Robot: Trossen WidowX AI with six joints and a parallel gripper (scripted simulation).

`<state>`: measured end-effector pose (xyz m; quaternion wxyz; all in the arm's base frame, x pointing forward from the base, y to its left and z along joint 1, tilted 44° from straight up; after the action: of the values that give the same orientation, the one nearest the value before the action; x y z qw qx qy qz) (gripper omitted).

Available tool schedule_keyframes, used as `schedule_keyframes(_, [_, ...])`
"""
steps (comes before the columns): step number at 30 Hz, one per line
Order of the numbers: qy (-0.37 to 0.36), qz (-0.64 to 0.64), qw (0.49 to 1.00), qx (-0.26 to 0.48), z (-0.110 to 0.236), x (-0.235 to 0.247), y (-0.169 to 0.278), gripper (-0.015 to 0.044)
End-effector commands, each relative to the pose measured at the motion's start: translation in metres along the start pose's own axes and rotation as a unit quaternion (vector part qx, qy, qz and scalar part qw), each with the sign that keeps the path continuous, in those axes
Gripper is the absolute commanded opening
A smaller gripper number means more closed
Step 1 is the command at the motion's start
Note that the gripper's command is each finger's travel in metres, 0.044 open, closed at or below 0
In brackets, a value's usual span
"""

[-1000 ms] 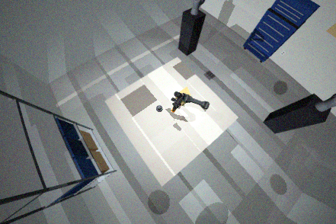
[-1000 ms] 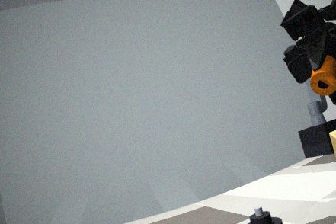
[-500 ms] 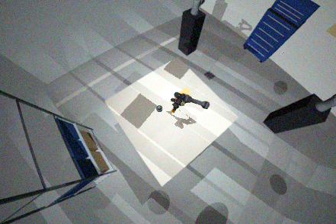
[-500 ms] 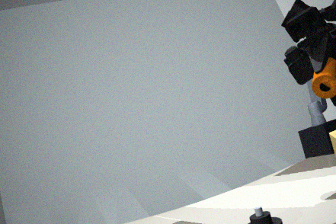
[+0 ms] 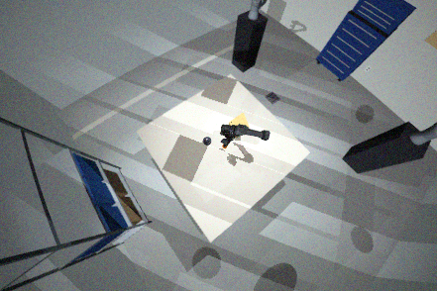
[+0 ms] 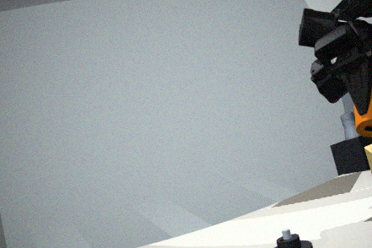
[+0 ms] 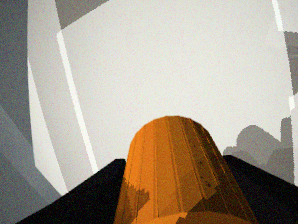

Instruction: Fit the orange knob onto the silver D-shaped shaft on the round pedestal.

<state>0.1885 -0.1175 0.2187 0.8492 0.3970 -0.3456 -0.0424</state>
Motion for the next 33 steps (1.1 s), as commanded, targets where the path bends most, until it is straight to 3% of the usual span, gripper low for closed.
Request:
schedule_keyframes(1, [0.042,0.008,0.999,-0.004,-0.006,0.009,0.002,0.0])
schedule_keyframes(22, [0.3,0.01,0.953,-0.023,-0.068,0.043,0.006,0.0])
schedule_keyframes(33, [0.306,0.013,0.952,-0.027,-0.104,0.026,0.0,0.0])
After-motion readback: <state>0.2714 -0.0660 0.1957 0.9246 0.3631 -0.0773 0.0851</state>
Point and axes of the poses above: the point midway between the two fingers, 35 mm back from their tips, its own z axis back along the fingers, its own x axis across the jaws, y = z × x, the point moved 10 cm from there along z, back along the fingers, and after that the axes turned 4 degrees about -z, right-handed, at the moved point
